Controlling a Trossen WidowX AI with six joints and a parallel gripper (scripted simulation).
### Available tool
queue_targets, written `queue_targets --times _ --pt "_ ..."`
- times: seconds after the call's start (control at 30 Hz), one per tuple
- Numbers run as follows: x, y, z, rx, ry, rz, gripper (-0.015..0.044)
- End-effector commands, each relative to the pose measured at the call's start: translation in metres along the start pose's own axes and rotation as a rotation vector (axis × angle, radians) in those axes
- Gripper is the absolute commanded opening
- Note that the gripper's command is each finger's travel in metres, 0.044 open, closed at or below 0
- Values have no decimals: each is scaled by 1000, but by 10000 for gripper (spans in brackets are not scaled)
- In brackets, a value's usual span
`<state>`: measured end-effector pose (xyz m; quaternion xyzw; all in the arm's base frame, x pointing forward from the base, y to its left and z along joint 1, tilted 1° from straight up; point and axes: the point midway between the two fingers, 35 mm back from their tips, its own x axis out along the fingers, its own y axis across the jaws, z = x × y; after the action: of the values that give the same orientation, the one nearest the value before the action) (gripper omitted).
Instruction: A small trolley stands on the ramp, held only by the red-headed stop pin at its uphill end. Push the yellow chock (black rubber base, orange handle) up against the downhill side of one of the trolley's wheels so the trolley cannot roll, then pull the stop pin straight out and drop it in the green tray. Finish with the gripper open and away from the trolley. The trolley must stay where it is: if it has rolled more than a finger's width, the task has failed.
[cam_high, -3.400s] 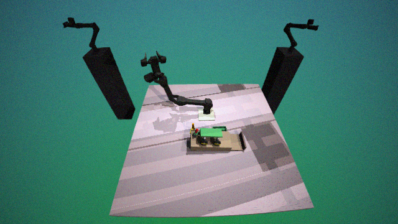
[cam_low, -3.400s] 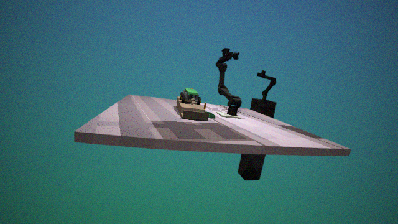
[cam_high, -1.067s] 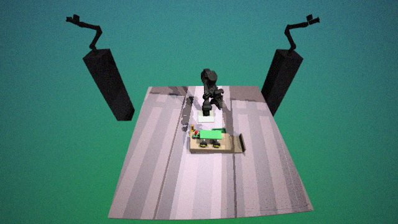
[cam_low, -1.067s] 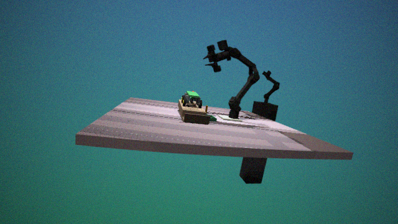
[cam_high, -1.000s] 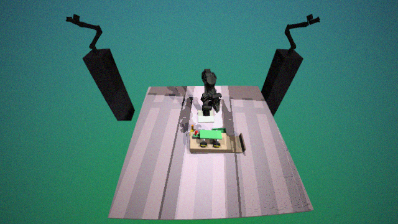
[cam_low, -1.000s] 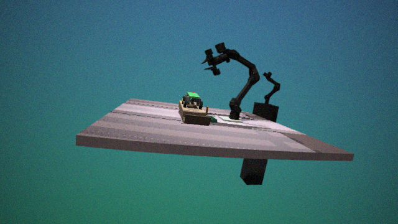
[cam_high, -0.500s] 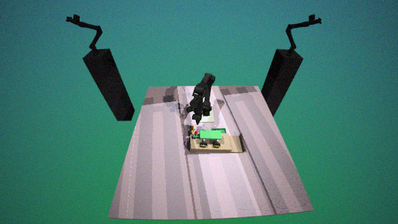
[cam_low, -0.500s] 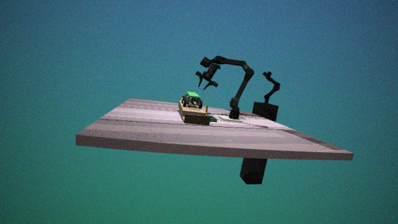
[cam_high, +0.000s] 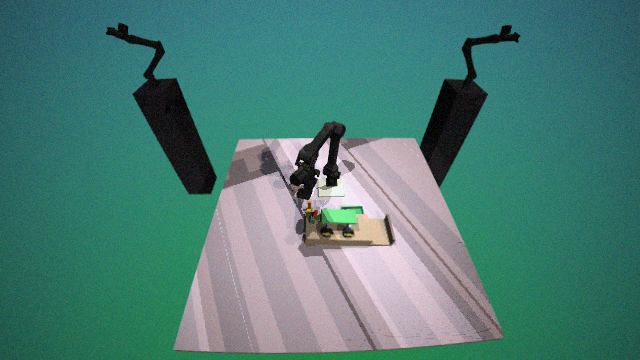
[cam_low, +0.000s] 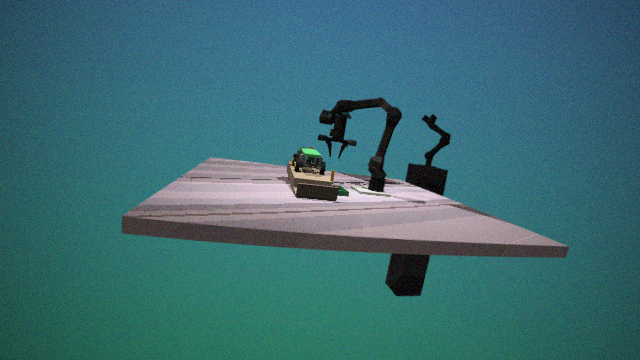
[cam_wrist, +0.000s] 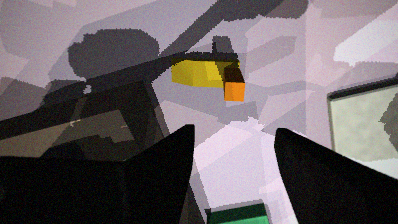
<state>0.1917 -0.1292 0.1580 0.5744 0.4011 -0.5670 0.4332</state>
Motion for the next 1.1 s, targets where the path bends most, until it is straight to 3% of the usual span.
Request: queue_targets --times 0.0,0.47,1.07 --pt "6 -3 1 0 0 -21 190" --pt "46 -4 1 0 0 -21 190" --pt "68 -4 1 0 0 -21 190"
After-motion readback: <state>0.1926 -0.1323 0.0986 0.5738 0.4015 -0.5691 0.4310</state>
